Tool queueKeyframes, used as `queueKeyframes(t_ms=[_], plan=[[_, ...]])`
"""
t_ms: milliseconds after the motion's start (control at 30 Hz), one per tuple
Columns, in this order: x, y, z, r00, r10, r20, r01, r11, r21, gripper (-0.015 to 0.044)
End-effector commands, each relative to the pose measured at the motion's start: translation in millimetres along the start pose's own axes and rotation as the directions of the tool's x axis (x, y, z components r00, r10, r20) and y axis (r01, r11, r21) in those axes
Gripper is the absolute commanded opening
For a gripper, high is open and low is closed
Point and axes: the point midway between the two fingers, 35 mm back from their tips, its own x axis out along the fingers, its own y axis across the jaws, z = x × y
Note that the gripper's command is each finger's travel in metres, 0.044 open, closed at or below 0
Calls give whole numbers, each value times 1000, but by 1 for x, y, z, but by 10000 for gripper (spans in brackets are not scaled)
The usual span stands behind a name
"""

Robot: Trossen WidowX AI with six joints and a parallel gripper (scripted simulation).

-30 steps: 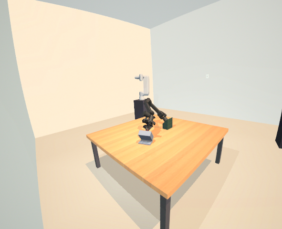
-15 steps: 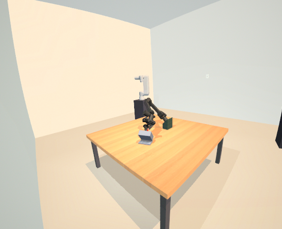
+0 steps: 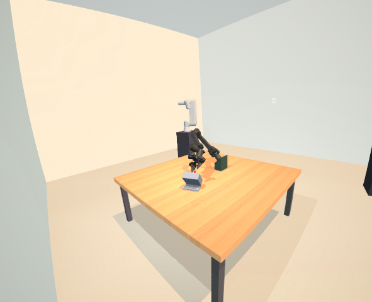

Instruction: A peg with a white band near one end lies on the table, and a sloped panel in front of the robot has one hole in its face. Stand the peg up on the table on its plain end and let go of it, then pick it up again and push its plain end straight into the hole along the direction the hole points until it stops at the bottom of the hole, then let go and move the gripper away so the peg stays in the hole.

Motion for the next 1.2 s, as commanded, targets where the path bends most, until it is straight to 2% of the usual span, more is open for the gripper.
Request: queueKeyframes(t_ms=[0,1167], plan=[[-5,0,-1,1000,-5,-2,5,1000,2,440],[-45,3,3,1000,-1,-6,1,1000,0,440]])
